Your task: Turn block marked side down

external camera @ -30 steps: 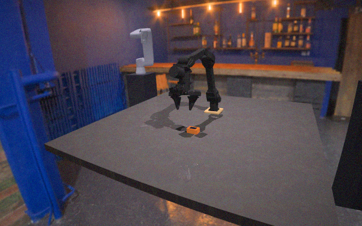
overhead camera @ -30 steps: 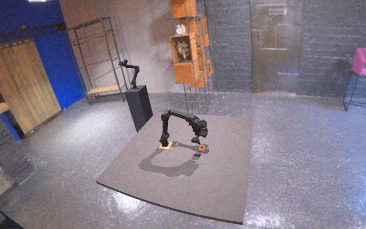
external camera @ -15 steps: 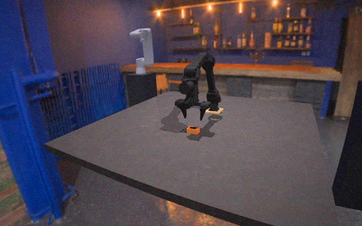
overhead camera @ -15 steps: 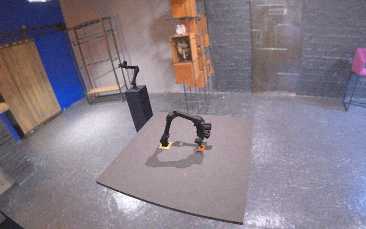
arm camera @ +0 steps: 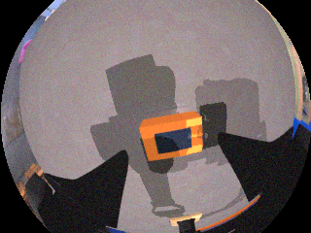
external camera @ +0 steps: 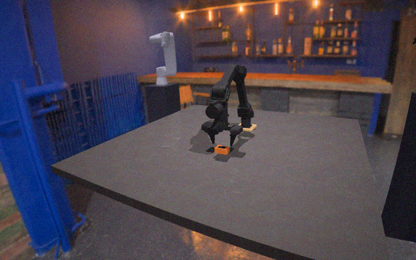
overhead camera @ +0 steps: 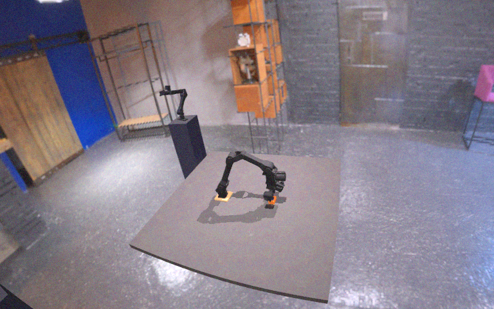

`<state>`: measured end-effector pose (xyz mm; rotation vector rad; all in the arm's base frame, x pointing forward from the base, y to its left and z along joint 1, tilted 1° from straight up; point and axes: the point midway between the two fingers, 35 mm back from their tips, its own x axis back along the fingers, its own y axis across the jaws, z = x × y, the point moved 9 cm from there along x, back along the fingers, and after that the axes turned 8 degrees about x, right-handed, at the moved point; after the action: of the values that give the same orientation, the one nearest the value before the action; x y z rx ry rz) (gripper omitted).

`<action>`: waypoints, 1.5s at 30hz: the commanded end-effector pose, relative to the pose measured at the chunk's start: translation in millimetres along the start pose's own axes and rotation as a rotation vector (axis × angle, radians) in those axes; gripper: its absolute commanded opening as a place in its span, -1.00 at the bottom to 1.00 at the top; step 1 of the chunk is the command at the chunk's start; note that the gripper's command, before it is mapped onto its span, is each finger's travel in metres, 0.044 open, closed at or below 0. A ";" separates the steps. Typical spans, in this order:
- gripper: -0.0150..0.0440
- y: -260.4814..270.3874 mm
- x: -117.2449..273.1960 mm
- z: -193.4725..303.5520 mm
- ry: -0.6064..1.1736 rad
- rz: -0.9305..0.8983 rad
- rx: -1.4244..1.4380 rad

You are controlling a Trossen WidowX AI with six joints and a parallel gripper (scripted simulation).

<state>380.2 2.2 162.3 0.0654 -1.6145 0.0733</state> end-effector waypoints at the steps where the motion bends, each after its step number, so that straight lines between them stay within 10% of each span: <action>1: 1.00 -0.5 -7.3 0.6 0.005 0.005 0.002; 15: 1.00 -0.5 -27.3 1.1 0.005 0.004 0.003; 20: 0.56 -0.5 -27.3 1.1 0.005 0.004 0.003; 45: -0.21 -0.5 -18.7 0.7 0.005 0.004 0.003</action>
<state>380.3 1.9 136.4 0.0648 -1.6090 0.0741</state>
